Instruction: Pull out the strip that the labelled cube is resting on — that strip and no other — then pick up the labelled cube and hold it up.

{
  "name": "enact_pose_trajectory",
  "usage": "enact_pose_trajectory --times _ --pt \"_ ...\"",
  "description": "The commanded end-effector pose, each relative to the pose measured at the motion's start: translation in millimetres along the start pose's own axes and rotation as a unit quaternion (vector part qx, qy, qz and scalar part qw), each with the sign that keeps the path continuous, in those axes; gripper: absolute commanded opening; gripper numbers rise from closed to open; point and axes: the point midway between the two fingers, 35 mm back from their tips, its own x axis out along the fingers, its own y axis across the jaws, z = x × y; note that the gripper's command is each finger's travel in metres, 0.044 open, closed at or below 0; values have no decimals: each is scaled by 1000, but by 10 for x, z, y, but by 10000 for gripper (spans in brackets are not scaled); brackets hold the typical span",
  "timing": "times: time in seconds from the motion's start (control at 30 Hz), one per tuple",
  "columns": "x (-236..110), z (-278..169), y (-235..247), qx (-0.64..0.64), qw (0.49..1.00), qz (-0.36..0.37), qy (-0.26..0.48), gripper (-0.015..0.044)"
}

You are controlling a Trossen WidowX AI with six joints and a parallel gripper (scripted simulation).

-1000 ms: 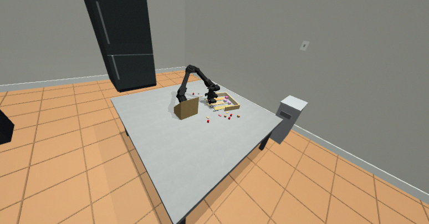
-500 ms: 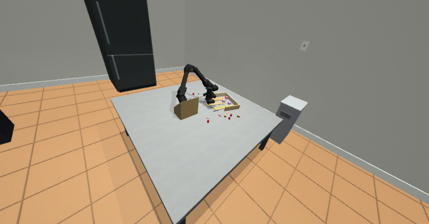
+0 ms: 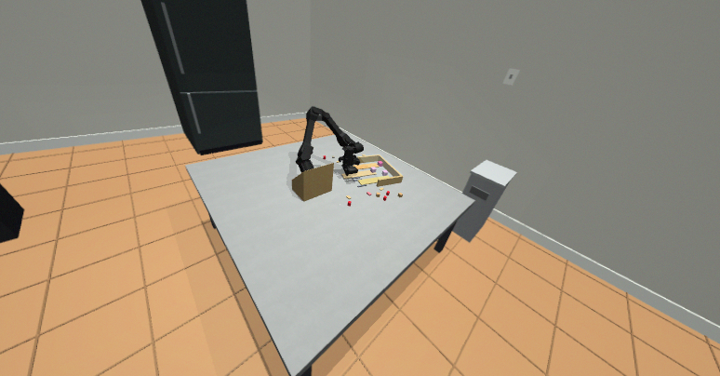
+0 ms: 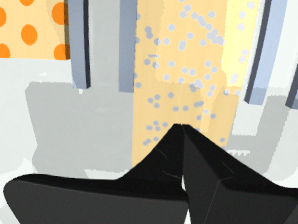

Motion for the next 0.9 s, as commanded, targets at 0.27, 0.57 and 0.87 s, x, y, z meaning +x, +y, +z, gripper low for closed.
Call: enact_pose_trajectory --times 0.27,0.57,0.87 --pt "59 -270 -15 7 1000 -3 17 0" --pt "56 -373 -13 8 1000 -3 17 0" --pt "54 -472 -11 8 1000 -3 18 0"
